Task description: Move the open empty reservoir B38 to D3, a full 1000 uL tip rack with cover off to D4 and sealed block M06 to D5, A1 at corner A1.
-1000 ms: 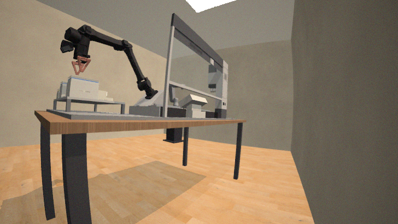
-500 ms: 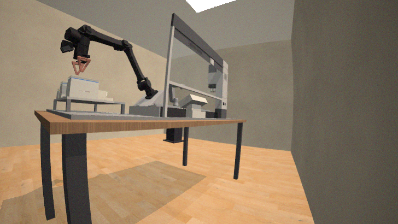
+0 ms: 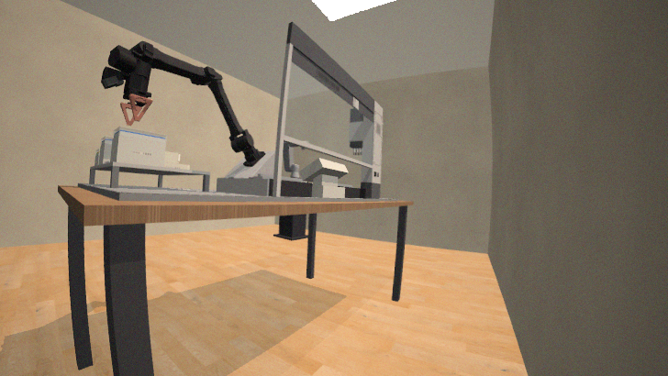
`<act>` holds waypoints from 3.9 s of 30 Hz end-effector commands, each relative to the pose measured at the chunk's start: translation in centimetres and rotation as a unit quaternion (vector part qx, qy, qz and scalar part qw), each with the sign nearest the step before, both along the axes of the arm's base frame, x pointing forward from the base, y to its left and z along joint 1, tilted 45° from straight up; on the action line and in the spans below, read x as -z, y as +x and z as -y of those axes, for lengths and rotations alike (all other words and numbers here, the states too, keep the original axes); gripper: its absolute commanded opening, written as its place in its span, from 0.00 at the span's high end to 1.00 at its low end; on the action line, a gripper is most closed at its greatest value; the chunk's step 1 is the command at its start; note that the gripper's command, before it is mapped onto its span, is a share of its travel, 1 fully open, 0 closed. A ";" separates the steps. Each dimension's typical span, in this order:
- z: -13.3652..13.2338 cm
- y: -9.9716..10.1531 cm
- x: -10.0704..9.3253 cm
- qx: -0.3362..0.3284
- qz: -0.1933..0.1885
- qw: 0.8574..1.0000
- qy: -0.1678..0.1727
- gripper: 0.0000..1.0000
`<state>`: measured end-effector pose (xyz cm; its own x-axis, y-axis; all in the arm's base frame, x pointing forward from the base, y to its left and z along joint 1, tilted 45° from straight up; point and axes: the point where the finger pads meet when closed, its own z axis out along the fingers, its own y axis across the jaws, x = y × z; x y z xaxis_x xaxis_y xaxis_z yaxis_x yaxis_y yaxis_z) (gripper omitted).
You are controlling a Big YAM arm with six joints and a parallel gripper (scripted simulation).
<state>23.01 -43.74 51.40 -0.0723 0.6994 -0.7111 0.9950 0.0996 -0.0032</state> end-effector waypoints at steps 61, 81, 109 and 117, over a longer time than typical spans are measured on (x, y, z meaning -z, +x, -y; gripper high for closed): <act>-1.7 7.9 -2.5 -0.004 0.019 1.000 -0.022 0.00; -0.9 -0.8 -2.4 -0.004 0.016 1.000 -0.026 0.00; 0.1 -12.4 -2.4 -0.004 0.008 0.999 -0.031 0.00; 0.4 -15.3 -2.4 -0.004 0.005 0.999 -0.032 0.00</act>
<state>8.40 -45.73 50.83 -0.0489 0.7106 -0.7019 0.9962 0.0853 0.0169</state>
